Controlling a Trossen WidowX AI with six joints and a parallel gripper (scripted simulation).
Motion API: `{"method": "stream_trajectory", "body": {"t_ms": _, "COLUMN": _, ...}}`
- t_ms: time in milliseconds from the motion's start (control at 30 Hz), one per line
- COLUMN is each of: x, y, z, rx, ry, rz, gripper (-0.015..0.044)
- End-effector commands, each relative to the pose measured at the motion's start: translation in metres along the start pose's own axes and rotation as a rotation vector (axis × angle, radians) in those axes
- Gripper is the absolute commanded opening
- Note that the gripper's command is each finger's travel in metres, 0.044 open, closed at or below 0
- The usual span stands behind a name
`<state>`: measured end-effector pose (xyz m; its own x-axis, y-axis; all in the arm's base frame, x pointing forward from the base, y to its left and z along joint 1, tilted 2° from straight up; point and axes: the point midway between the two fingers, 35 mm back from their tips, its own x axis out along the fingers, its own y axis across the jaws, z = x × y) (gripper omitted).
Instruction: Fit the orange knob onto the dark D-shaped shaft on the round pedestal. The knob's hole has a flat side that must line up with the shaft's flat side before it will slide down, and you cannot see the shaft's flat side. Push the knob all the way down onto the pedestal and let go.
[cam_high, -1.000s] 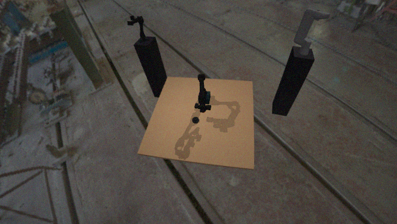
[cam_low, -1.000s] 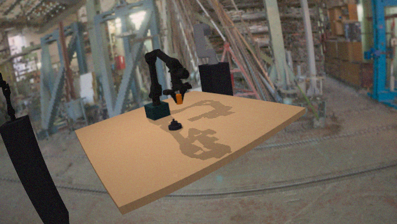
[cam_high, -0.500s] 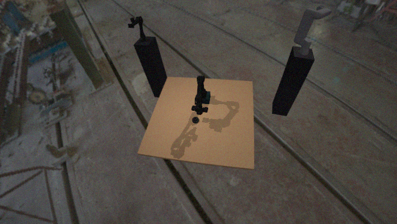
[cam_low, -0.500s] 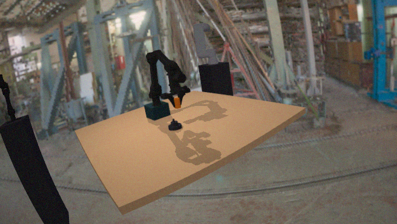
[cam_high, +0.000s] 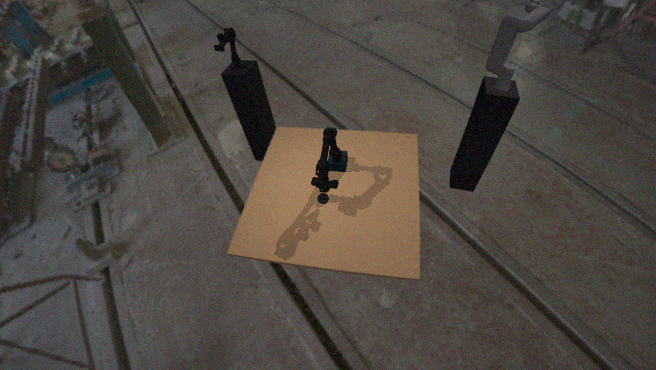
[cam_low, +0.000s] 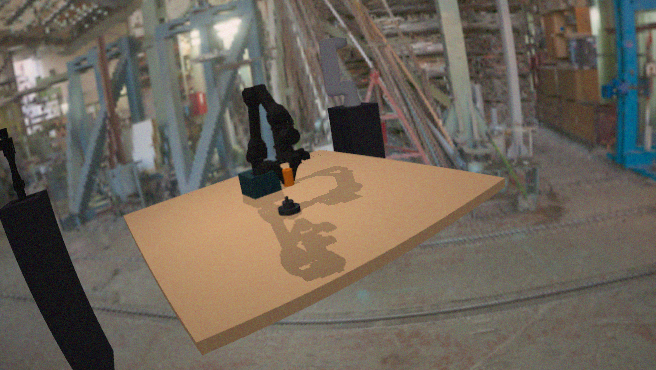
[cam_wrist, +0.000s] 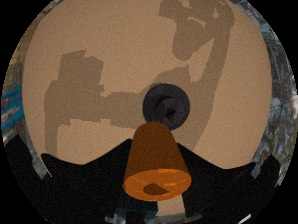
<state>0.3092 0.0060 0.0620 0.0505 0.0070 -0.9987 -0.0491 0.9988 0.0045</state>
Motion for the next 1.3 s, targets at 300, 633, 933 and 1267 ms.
{"method": "stream_trajectory", "body": {"t_ms": 300, "x": 0.009, "y": -0.027, "z": 0.016, "rx": -0.016, "ry": -0.013, "rz": 0.0, "gripper": 0.0}}
{"method": "stream_trajectory", "body": {"t_ms": 633, "x": 0.035, "y": -0.027, "z": 0.016, "rx": -0.016, "ry": -0.013, "rz": 0.0, "gripper": 0.0}}
{"method": "stream_trajectory", "body": {"t_ms": 933, "x": 0.032, "y": -0.026, "z": 0.018, "rx": -0.01, "ry": -0.013, "rz": 0.0, "gripper": 0.0}}
{"method": "stream_trajectory", "body": {"t_ms": 1267, "x": 0.035, "y": -0.026, "z": 0.018, "rx": -0.01, "ry": -0.013, "rz": 0.0, "gripper": 0.0}}
